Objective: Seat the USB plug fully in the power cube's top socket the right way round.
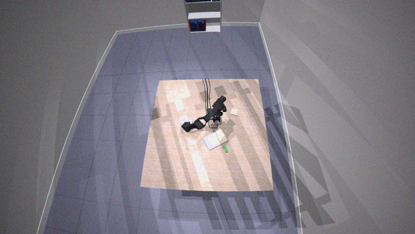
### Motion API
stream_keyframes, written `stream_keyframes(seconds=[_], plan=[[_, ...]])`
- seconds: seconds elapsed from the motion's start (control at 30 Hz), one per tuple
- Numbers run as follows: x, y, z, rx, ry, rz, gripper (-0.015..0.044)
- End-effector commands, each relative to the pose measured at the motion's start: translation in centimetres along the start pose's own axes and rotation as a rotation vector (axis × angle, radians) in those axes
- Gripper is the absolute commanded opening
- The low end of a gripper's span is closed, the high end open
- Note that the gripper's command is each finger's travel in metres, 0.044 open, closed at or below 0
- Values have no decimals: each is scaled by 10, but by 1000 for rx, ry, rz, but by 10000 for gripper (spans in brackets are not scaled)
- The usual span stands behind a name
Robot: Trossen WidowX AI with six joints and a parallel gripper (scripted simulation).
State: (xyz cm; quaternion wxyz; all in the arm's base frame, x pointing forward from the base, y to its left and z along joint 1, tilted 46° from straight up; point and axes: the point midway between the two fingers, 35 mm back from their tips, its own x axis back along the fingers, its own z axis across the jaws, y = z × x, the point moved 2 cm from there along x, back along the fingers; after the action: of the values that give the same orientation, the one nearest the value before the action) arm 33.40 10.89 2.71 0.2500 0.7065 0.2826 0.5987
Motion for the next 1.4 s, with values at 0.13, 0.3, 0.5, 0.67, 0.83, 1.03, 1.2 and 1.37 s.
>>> stream_keyframes(seconds=[0.13,0.3,0.5,0.67,0.83,1.03,1.2,1.37], plan=[[-1,0,0,-9,0,2,0],[-2,-1,0,-14,0,2,0],[-2,-1,0,-20,0,3,0],[-3,-1,0,-24,0,4,0],[-4,-1,0,-29,0,4,0],[-4,-2,0,-35,0,5,0],[-5,-2,0,-39,0,6,0],[-6,-2,0,-44,0,6,0]])
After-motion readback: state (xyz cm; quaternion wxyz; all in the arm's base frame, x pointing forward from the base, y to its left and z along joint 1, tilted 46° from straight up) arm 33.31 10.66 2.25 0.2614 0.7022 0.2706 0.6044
